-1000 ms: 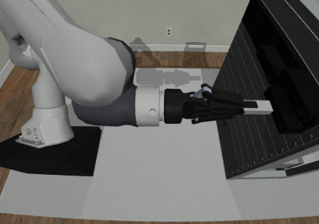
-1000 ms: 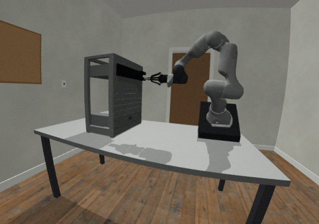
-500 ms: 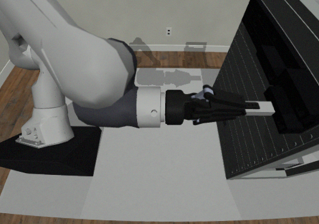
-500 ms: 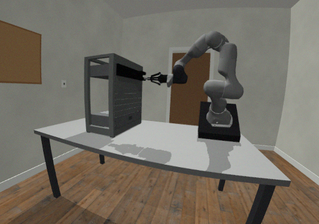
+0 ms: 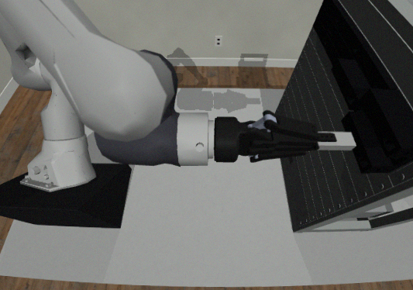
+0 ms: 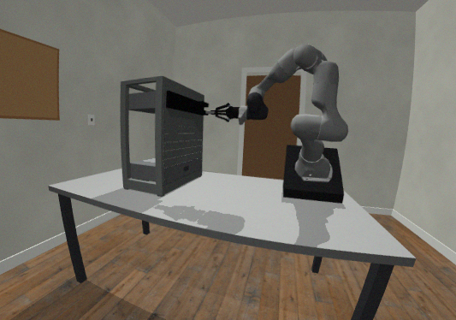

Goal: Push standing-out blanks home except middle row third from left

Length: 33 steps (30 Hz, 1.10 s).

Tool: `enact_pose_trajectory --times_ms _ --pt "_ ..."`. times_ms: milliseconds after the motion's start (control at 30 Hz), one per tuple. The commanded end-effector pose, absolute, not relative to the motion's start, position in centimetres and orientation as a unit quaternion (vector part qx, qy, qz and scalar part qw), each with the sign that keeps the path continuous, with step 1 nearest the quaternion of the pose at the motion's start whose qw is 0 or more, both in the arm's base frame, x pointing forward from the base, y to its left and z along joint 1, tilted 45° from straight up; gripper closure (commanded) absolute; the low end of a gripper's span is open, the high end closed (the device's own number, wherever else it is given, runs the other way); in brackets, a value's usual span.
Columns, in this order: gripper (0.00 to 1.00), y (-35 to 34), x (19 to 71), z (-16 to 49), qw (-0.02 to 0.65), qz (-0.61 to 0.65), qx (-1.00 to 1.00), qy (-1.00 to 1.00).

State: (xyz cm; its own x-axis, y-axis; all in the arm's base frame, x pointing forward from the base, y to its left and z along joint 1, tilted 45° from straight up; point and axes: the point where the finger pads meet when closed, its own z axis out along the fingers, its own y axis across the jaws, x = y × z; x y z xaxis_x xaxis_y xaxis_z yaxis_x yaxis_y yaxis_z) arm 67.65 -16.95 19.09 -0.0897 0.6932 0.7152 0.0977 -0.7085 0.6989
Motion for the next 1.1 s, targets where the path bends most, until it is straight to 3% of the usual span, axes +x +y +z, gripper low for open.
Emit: enact_pose_trajectory --times_ms 0,1067 --pt "1.00 -16.92 67.70 19.07 0.223 0.669 0.636 0.312" --pt "1.00 -16.70 68.68 19.09 0.223 0.669 0.636 0.312"
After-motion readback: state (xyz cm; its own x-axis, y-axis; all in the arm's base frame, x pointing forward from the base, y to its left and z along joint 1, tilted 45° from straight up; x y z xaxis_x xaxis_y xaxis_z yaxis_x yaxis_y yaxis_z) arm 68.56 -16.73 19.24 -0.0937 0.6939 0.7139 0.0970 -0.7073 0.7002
